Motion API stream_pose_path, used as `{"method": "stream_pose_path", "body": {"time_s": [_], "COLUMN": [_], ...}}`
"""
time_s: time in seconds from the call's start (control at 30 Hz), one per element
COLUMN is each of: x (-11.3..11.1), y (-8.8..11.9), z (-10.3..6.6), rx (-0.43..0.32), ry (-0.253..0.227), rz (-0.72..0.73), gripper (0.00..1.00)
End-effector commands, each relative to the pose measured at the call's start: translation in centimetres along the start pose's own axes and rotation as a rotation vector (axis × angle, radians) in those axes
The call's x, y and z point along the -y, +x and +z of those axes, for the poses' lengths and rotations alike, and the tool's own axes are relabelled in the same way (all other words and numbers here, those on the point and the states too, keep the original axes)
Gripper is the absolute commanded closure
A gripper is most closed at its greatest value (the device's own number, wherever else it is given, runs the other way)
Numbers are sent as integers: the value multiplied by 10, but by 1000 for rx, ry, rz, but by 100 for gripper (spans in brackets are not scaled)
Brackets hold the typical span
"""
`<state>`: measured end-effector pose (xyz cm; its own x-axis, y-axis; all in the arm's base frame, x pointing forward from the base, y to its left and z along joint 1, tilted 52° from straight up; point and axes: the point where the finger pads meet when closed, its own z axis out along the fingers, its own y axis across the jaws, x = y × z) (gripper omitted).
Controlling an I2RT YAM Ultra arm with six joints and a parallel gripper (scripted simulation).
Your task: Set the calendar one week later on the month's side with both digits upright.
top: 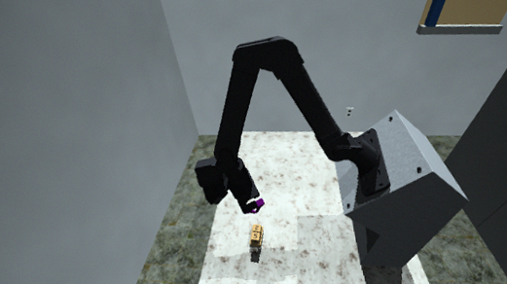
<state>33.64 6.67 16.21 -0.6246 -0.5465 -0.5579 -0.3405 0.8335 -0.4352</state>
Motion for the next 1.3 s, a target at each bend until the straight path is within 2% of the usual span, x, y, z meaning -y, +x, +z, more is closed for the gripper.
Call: {"method": "stream_pose_path", "body": {"time_s": [0.0,0.57,0.63,0.7,0.8,1.03,1.27], "x": [1,2,0,-3,-5,-8,-9], "y": [-2,-4,-5,-6,-7,-6,-5], "z": [-2,-3,6,23,34,52,58], "rx": [8,17,37,79,106,158,178], "ry": [2,4,-8,-36,-56,-98,-117], "rz": [2,8,77,219,307,480,547], "gripper": [0,0,0,0,0,0,0]}}
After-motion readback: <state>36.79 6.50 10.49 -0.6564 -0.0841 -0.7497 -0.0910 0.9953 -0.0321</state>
